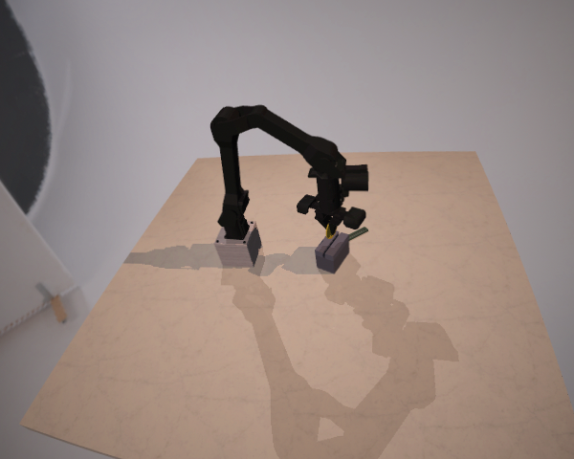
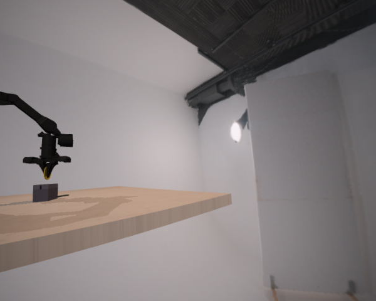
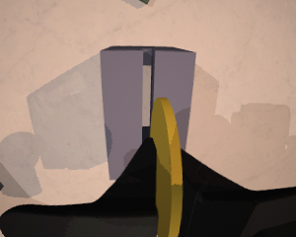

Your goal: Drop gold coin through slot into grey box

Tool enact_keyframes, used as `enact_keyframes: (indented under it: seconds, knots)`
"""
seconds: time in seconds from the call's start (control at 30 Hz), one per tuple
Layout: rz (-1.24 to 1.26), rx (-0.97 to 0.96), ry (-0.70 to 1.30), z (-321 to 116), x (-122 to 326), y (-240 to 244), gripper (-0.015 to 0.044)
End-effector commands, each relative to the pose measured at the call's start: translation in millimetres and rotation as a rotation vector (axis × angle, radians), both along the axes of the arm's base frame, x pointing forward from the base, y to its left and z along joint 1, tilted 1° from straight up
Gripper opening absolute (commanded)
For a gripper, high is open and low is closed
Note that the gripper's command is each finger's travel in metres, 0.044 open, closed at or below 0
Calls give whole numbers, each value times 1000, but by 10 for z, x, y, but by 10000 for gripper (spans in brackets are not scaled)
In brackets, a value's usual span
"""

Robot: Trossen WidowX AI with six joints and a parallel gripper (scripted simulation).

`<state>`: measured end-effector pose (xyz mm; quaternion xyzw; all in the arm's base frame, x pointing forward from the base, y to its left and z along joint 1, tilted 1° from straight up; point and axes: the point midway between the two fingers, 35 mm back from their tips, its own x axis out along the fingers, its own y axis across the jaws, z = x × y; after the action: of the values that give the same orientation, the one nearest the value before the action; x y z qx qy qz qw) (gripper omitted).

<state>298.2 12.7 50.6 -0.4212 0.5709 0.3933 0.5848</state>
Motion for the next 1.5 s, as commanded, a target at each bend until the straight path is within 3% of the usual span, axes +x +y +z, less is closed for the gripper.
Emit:
enact_keyframes:
  seconds: [0.0, 1.47]
  knots:
    - [3, 1, -1, -4, -8, -8, 0]
    - [5, 0, -1, -66, -33, -28, 0]
